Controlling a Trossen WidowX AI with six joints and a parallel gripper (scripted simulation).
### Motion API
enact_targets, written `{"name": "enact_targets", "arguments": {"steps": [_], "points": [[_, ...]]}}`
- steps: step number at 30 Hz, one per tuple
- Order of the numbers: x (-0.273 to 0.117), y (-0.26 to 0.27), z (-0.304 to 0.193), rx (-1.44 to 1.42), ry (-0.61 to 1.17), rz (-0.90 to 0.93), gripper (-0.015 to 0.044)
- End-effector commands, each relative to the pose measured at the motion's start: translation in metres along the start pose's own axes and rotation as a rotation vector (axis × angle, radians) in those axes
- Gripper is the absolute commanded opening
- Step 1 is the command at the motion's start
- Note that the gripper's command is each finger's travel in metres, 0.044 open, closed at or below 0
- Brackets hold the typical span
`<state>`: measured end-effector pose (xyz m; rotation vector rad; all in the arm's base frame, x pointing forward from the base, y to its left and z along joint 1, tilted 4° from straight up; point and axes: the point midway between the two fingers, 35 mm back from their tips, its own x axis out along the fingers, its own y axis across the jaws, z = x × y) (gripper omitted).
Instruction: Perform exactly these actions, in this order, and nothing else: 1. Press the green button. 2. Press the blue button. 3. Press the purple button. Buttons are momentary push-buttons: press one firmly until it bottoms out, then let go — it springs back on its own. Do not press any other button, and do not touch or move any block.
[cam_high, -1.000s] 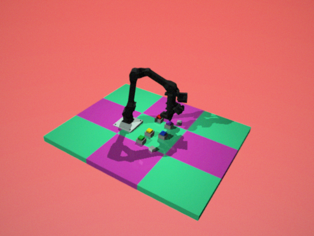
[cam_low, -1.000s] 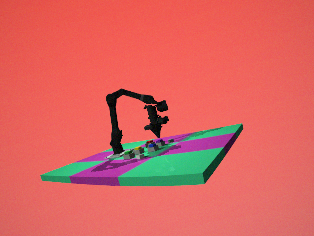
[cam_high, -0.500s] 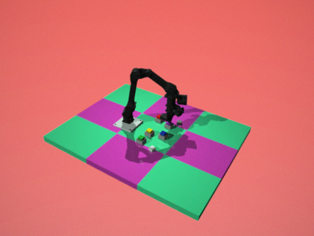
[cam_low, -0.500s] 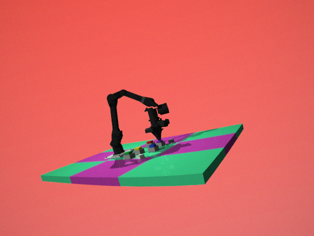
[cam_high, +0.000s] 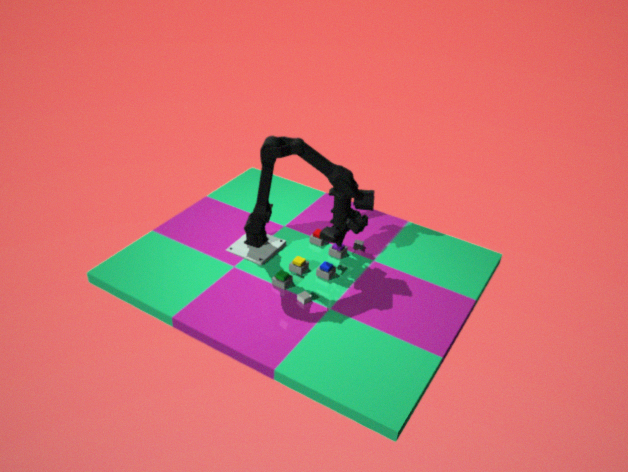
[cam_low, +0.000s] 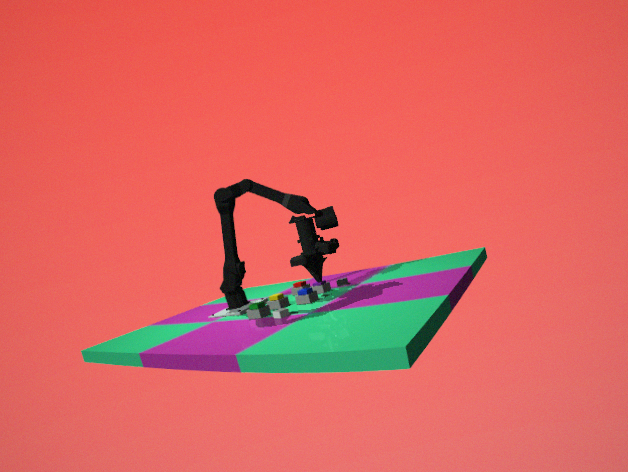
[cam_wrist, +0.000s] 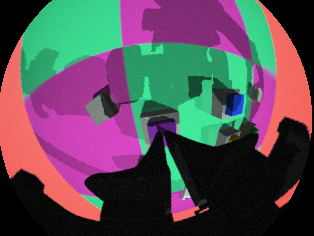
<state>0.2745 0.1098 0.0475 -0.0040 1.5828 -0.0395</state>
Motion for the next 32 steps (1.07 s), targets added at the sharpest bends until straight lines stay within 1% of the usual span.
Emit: {"name": "enact_targets", "arguments": {"steps": [1,7,11,16,18,23,25,30,31,32], "points": [[0.003,-0.001,-0.002,0.002,0.011,-0.003,0.002],[0.003,-0.001,-0.002,0.002,0.011,-0.003,0.002],[-0.028,0.0,-0.001,0.002,0.01,-0.003,0.002],[-0.03,-0.001,-0.002,0.002,0.011,-0.003,0.002],[-0.036,0.008,-0.002,0.002,0.011,-0.002,0.0072],[-0.08,0.07,-0.016,0.002,0.012,0.003,0.0204],[-0.091,0.086,-0.024,0.002,0.013,0.004,0.0256],[-0.093,0.088,-0.025,0.002,0.013,0.004,0.0387],[-0.093,0.088,-0.025,0.002,0.013,0.004,0.04],[-0.093,0.088,-0.025,0.002,0.013,0.004,0.04]]}}
